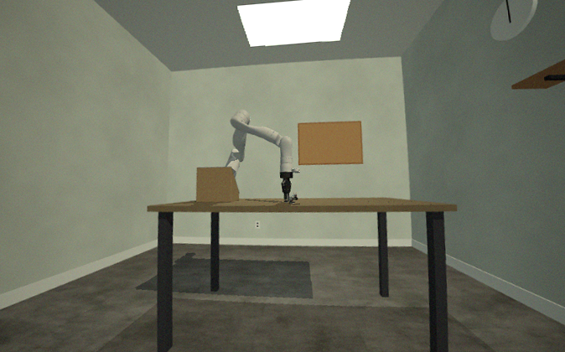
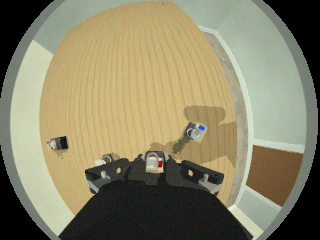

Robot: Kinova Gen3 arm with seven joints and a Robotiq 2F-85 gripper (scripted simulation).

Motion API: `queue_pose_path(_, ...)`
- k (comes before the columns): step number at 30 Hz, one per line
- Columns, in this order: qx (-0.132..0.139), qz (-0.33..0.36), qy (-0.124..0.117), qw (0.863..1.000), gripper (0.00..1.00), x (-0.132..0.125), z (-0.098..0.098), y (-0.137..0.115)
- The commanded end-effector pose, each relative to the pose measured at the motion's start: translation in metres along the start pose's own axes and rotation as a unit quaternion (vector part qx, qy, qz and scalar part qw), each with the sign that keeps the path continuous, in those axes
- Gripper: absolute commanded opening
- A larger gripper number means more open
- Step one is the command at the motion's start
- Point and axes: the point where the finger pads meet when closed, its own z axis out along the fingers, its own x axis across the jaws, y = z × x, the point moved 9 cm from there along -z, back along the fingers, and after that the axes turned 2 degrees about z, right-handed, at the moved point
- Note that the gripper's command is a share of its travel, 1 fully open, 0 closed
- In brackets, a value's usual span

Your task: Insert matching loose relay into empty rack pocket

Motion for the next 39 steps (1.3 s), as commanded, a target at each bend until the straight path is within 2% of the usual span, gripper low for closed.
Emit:
queue_pose_path(1, 0.001, 0.001, 0.001, 1.0, 0.0, 0.0, 0.003, 0.0)
queue_pose_path(12, 0.001, 0.001, 0.001, 1.0, 0.0, 0.0, 0.002, 0.0)
queue_pose_path(21, 0.001, 0.001, 0.001, 1.0, 0.0, 0.0, -0.006, 0.0)
queue_pose_path(36, 0.003, 0.003, 0.001, 1.0, 0.0, 0.002, -0.054, -0.001)
queue_pose_path(39, 0.002, 0.003, 0.001, 1.0, 0.0, 0.002, -0.057, -0.001)
